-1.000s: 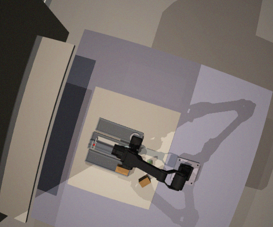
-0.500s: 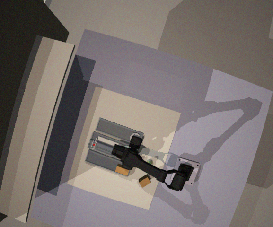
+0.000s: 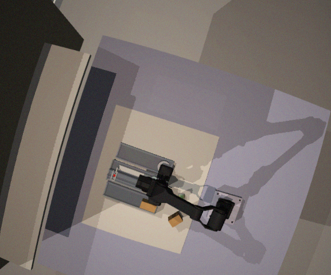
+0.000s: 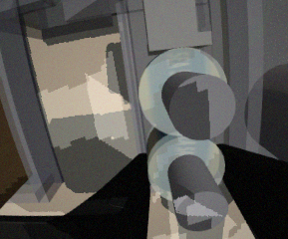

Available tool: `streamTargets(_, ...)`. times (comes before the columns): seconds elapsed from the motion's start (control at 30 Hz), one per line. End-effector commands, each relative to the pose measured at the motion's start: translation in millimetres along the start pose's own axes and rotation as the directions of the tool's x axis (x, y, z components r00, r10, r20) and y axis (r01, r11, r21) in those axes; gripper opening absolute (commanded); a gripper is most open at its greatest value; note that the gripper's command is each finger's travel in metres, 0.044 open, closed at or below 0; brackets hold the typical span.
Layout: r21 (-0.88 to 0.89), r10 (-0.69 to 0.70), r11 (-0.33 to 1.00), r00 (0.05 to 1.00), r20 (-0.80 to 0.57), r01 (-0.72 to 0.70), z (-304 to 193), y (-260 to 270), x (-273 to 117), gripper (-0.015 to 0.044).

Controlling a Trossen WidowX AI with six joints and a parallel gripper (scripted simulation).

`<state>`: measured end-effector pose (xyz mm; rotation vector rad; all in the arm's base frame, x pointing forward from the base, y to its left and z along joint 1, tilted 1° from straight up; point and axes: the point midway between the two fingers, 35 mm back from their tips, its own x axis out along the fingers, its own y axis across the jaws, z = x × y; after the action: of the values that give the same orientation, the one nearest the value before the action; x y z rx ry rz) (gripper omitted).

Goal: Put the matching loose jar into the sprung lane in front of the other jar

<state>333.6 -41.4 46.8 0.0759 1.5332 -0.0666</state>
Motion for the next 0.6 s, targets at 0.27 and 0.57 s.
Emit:
streamTargets(0.27,0.003,-0.003,1.000,1.000,0.010,0.003,0.2,-0.6,-0.1,0.0000)
streamTargets(0.57,0.003,-0.003,1.000,1.000,0.010,0.003,-3.9,0.1,0.2,0.0000)
